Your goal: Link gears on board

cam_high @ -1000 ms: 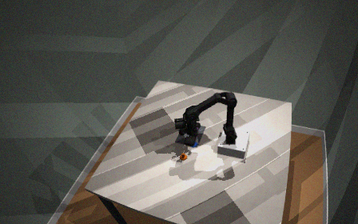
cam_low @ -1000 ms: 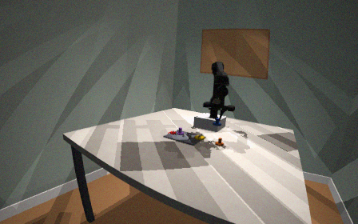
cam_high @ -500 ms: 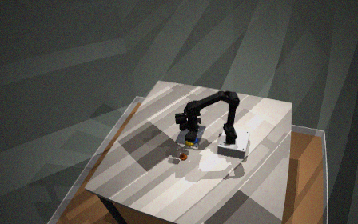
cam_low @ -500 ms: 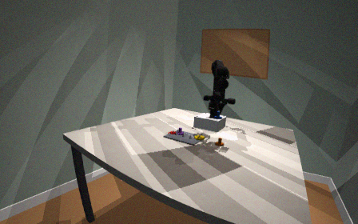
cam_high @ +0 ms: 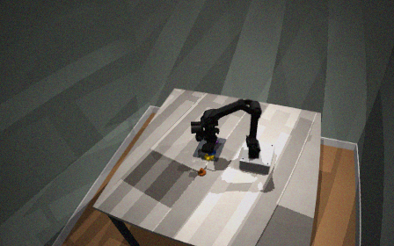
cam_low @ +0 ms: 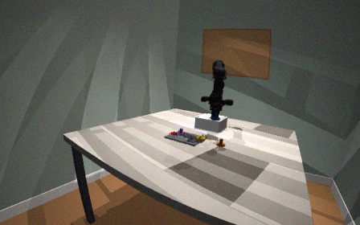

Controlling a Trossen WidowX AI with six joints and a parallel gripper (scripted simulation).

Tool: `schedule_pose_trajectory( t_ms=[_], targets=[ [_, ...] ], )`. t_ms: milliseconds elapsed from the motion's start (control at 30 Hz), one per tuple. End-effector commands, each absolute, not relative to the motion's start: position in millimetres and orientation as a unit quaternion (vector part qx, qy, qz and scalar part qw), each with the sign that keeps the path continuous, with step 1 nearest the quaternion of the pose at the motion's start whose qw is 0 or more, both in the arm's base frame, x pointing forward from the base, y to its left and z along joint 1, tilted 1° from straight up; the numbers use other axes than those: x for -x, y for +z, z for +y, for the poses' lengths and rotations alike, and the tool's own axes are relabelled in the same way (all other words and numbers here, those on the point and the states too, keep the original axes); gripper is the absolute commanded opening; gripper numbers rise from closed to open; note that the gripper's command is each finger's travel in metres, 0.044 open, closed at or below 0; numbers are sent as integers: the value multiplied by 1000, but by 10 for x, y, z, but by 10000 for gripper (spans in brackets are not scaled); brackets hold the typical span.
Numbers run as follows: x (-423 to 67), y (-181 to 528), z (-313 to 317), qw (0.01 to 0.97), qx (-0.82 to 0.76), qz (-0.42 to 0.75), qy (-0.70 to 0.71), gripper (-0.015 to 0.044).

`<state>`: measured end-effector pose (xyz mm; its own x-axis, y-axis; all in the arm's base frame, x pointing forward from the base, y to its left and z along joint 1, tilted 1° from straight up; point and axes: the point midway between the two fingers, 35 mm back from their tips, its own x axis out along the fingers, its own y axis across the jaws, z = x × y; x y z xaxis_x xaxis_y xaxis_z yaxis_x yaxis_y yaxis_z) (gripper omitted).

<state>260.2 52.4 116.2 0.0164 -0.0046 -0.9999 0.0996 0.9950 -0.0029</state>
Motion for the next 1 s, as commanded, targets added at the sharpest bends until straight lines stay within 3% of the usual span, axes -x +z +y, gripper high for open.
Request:
schedule_pose_trajectory(
  t_ms=[0, 967],
  targets=[
    [-2672, 1136, 454, 714, -33, 698, -35, 0],
    [-2948, 892, -159, 718, -32, 694, -46, 0]
  ],
)
